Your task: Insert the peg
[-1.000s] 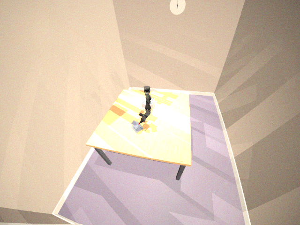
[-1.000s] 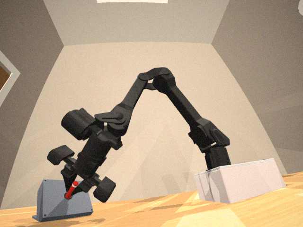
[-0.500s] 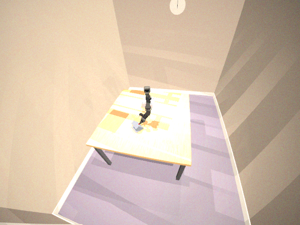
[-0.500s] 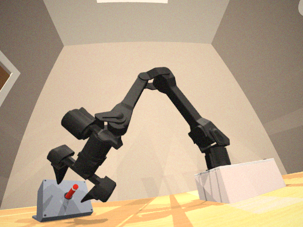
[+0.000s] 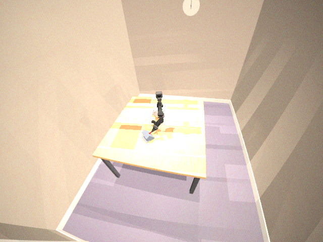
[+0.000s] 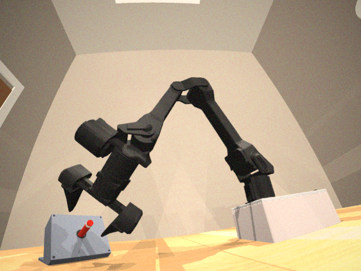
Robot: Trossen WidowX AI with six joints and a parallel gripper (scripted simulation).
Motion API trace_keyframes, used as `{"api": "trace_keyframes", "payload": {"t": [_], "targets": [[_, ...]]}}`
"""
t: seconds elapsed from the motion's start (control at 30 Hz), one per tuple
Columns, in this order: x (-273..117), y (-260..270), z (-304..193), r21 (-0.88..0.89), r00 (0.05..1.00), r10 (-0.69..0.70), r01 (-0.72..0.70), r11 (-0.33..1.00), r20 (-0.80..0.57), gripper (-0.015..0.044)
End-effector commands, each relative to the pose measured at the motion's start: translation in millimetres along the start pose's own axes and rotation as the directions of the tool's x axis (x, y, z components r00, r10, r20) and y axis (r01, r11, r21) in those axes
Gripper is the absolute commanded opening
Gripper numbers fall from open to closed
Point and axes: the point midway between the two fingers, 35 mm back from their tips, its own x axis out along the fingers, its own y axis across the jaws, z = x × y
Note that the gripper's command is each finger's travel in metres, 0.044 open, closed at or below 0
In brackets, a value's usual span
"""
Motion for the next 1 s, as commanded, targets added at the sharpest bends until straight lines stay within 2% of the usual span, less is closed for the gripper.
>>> {"api": "trace_keyframes", "payload": {"t": [0.0,0.97], "targets": [[-8.2,0.4,0.3,0.006,1.0,0.0,0.0,1.0,0.002,0.044],[-63.1,0.2,-5.0,0.002,1.0,0.004,-0.004,1.0,-0.002,0.044]]}}
